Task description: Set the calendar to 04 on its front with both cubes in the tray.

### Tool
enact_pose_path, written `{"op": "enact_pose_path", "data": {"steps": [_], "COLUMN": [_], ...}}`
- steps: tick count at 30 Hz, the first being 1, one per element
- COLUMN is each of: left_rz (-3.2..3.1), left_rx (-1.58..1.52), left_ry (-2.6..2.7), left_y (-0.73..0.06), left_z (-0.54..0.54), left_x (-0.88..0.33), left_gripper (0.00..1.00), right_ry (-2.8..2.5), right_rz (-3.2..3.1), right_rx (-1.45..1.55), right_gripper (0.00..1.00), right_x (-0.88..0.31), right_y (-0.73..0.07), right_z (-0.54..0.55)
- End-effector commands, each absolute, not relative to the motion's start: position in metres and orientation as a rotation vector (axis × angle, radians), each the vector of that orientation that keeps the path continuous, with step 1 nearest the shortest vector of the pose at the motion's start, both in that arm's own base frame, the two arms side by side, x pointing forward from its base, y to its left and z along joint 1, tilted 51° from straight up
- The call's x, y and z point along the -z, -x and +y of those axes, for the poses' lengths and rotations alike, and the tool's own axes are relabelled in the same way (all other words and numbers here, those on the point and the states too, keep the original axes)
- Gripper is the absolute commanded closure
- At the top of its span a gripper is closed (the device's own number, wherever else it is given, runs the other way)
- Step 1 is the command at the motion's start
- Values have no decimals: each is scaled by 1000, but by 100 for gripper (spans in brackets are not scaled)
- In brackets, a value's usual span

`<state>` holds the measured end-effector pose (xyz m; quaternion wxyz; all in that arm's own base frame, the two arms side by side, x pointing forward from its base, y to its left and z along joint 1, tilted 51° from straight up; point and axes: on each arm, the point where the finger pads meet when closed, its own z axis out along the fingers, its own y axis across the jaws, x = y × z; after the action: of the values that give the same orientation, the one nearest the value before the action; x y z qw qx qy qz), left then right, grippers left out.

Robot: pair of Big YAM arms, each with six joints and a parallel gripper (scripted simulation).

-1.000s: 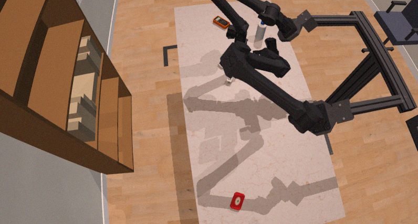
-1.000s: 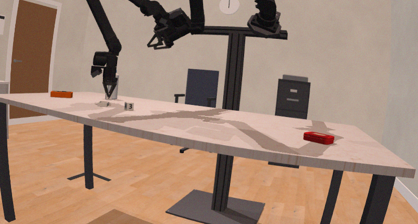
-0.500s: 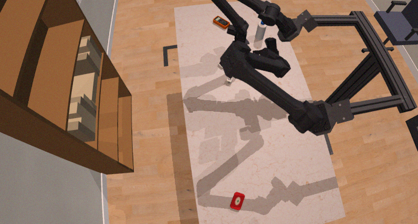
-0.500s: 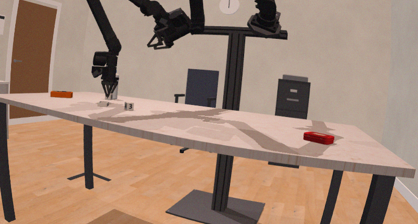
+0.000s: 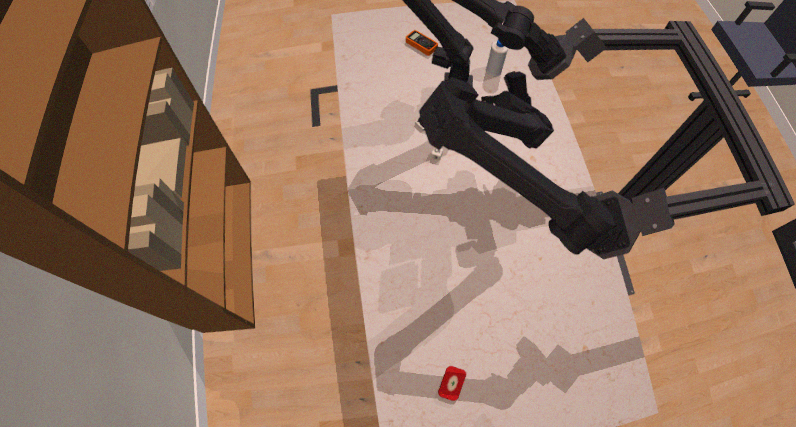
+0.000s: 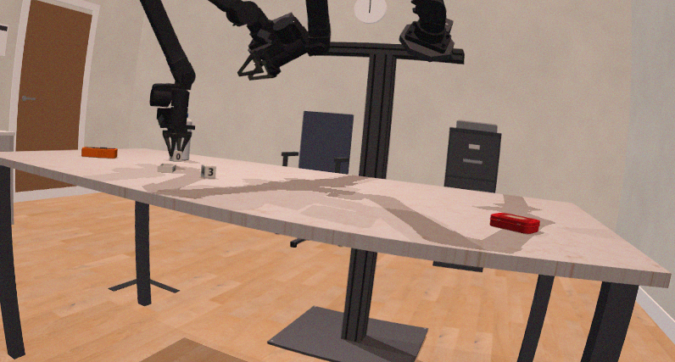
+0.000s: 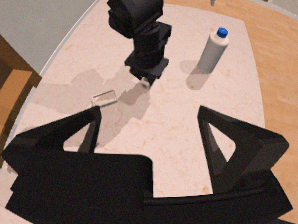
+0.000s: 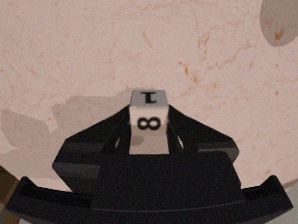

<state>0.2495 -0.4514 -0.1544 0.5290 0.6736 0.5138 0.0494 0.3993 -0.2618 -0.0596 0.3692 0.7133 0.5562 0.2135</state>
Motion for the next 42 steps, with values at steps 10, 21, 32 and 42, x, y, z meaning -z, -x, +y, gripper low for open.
{"op": "enact_pose_path", "data": {"steps": [10, 21, 32, 42], "left_rz": [1220, 1220, 1220, 1220], "left_rx": [-109, -109, -109, -109], "left_ry": [-1592, -1592, -1592, -1592], "left_y": [-250, -250, -250, -250], "left_z": [-457, -457, -457, -457], "left_x": [148, 148, 148, 148], "left_gripper": [0, 0, 0, 0], "right_ry": [-2037, -2041, -2027, -2028], "right_rz": [1178, 1198, 1194, 1191], "right_rx": [-681, -669, -684, -682], "right_gripper": [74, 74, 74, 74], "right_x": [55, 64, 64, 68], "right_y": [-401, -398, -411, -414], "right_z": [-264, -262, -263, -266]}}
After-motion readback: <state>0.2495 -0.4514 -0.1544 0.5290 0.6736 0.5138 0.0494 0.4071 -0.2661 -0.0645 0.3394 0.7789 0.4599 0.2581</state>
